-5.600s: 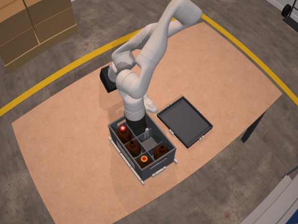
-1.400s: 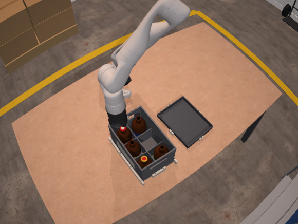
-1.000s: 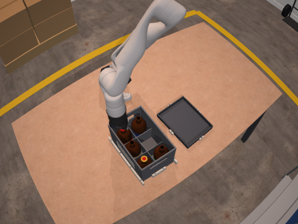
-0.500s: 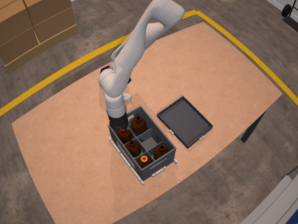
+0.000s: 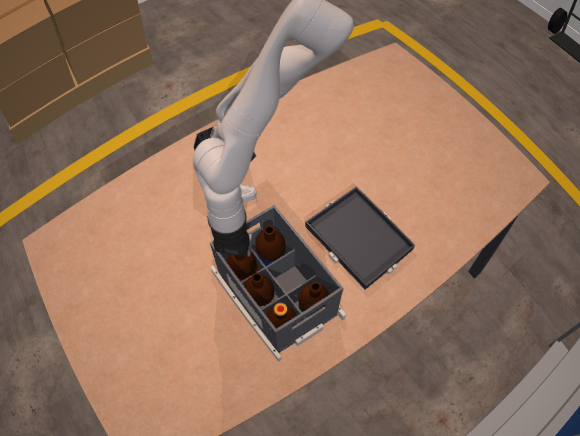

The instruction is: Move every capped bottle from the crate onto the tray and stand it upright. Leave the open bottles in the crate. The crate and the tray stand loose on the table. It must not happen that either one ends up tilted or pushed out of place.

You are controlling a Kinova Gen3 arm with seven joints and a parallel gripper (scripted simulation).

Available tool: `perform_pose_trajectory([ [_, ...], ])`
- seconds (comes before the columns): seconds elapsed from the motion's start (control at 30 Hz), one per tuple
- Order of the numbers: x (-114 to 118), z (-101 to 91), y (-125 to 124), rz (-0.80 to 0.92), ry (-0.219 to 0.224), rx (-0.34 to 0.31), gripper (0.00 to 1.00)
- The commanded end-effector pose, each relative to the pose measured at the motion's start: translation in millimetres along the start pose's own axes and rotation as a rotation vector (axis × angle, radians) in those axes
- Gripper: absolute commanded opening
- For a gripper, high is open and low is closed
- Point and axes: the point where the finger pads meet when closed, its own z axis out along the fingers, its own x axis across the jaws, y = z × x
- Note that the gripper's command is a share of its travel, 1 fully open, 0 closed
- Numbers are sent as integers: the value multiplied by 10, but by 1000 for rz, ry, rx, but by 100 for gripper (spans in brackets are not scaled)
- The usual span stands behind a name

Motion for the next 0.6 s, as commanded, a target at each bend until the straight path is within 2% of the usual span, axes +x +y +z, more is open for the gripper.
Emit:
perform_pose_trajectory([
  [0.0, 8, 45, -19, 2, 6, 8, 100],
  [0.57, 10, 228, -23, 2, 5, 7, 100],
])
